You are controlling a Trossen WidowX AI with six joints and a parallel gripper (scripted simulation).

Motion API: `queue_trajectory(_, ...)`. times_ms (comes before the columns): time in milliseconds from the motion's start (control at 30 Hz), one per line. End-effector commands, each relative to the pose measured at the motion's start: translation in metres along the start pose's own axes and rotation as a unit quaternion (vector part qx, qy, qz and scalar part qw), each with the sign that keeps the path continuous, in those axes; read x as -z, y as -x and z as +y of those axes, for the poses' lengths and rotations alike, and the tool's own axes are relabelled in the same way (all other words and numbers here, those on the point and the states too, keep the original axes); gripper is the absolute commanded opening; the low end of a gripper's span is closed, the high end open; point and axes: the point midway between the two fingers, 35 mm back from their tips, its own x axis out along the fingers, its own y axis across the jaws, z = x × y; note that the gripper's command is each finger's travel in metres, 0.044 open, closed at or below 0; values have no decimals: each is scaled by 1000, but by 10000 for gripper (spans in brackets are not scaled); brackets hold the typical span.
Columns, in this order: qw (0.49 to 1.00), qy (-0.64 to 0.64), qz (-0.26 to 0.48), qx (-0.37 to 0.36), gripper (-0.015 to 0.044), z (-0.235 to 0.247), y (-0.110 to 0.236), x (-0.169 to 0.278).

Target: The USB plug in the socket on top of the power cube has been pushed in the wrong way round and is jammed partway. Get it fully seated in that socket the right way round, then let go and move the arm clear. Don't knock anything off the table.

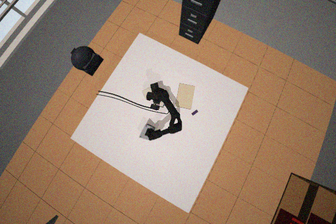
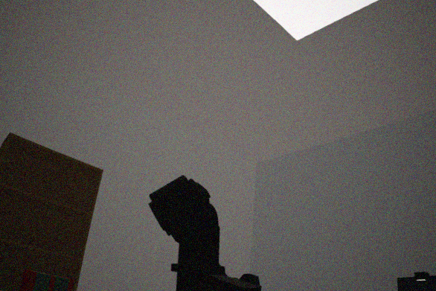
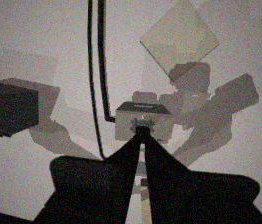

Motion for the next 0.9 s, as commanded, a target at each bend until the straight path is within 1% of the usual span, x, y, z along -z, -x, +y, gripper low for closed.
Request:
queue_trajectory(0,1000,2,-1,0,0,0,0,0)
queue_trajectory(867,1000,2,-1,0,0,0,-4,0)
